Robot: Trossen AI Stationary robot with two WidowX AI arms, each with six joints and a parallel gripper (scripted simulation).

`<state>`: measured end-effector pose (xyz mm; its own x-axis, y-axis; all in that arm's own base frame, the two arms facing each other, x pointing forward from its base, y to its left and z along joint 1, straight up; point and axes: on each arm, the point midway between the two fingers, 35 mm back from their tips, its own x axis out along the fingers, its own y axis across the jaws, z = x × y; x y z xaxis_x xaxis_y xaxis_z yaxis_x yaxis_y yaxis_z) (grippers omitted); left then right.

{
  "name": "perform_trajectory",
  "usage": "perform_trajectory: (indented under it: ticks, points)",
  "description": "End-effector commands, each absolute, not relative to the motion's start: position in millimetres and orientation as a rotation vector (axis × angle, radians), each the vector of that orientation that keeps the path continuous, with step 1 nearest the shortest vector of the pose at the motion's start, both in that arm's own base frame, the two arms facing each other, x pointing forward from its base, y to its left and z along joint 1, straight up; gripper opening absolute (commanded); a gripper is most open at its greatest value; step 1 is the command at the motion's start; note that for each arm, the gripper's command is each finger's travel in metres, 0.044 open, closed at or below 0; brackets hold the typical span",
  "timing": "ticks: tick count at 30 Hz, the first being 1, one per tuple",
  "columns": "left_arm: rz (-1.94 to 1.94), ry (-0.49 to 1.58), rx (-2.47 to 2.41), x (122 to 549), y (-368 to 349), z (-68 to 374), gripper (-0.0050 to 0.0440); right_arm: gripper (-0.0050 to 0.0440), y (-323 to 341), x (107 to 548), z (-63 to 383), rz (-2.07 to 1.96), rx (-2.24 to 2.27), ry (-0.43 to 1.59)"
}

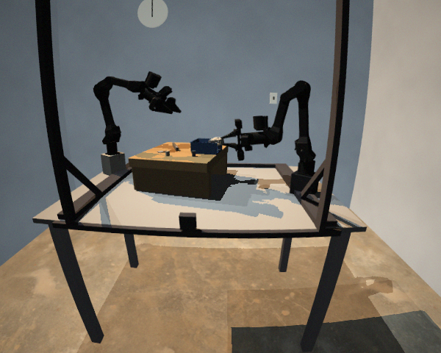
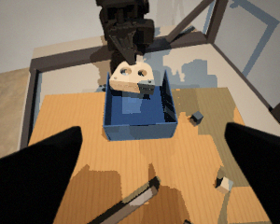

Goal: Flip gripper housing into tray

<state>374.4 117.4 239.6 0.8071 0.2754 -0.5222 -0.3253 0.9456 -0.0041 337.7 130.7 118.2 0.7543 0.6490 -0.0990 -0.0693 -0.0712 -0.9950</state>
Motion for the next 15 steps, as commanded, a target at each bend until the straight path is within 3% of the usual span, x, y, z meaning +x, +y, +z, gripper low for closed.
perform_trajectory:
  ticks: [1, 15]
  points:
    - [0.319, 0.52, -0.086, 374.1, 117.2, 248.6, 0.0435, 0.0113, 131.4, 338.3, 117.7, 0.628, -1.537, -0.495]
    - [0.319, 0.52, -0.086, 374.1, 117.2, 248.6, 0.0435, 0.0113, 131.3, 337.2, 108.9, 0.628, -1.537, -0.495]
